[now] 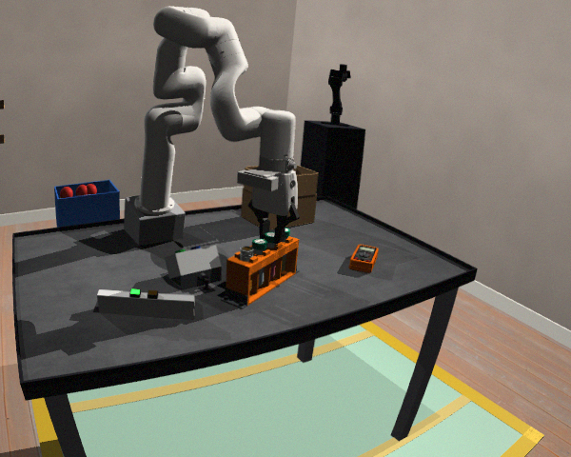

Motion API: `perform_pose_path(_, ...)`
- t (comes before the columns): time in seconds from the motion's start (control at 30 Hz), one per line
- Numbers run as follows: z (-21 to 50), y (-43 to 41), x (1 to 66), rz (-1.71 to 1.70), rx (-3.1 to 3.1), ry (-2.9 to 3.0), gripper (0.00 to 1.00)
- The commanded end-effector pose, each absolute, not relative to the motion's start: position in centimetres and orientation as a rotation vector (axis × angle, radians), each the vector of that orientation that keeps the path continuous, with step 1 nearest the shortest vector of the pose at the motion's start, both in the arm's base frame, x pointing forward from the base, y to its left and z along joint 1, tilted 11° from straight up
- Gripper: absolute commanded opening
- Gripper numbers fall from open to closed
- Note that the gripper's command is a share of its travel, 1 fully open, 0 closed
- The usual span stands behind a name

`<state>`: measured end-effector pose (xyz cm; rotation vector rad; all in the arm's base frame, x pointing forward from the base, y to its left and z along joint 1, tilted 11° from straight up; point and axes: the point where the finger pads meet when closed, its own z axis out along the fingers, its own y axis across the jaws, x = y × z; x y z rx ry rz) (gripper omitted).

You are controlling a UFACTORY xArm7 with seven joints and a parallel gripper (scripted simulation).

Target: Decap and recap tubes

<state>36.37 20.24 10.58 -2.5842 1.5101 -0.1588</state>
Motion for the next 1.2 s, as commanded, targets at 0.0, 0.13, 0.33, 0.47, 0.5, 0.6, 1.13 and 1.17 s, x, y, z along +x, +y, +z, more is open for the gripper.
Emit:
perform_pose_path(0.0, 10.65, 20.34, 36.44, -0.191, -2.394, 1.805, 0.00)
perform_pose_path(0.13, 10.64, 20.34, 36.44, -0.176, -2.225, 1.997, 0.00)
perform_pose_path(0.33, 10.61, 20.34, 36.44, -0.139, -1.921, 2.272, 0.00)
perform_pose_path(0.47, 10.61, 20.34, 36.44, -0.136, -1.850, 2.329, 0.00)
perform_pose_path(0.5, 10.61, 20.34, 36.44, -0.136, -1.850, 2.329, 0.00)
perform_pose_path(0.6, 10.61, 20.34, 36.45, -0.136, -1.850, 2.329, 0.00)
perform_pose_path(1.13, 10.65, 20.35, 36.44, -0.146, -1.948, 2.252, 0.46)
perform_pose_path(1.17, 10.65, 20.35, 36.44, -0.146, -1.948, 2.252, 0.46)
